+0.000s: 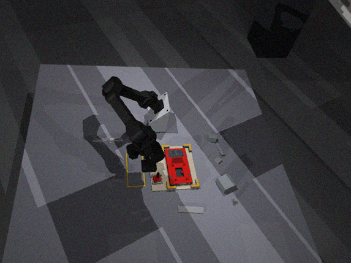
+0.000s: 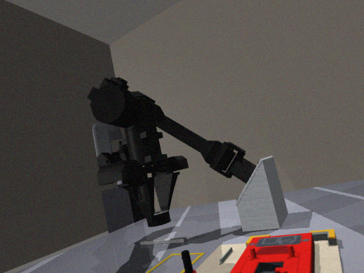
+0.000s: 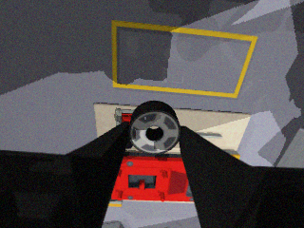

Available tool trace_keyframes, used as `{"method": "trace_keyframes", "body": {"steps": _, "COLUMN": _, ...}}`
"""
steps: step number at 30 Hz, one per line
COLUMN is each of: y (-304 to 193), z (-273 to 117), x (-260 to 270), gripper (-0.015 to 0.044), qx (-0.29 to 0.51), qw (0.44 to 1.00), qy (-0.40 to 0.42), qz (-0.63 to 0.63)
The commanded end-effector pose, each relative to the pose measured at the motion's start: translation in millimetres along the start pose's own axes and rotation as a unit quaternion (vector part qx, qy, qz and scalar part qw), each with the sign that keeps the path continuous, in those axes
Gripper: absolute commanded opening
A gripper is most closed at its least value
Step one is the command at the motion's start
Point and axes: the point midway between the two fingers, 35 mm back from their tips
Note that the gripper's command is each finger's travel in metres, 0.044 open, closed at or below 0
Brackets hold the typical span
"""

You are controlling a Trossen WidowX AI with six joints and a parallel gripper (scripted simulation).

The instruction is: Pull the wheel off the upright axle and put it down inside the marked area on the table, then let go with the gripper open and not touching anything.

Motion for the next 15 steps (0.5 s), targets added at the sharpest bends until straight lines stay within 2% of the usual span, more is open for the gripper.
{"method": "trace_keyframes", "body": {"steps": 1, "y": 12.4, "z": 1.7, "x": -8.9, "gripper": 0.0000, "qx": -0.004, "qw": 1.000, "qy": -0.005, "qz": -0.004}}
{"method": "trace_keyframes", "body": {"steps": 15, "y": 46.7, "z": -0.1, "x": -29.8, "gripper": 0.0000, "qx": -0.005, "qw": 1.000, "qy": -0.005, "qz": -0.003}}
Point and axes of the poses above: the point midway between the two fingers, 35 mm back from their tips, its own z axis out along the fingers, its own x axis across the jaws, y = z × x, and after that the axes turned 7 degrees about z, right-handed
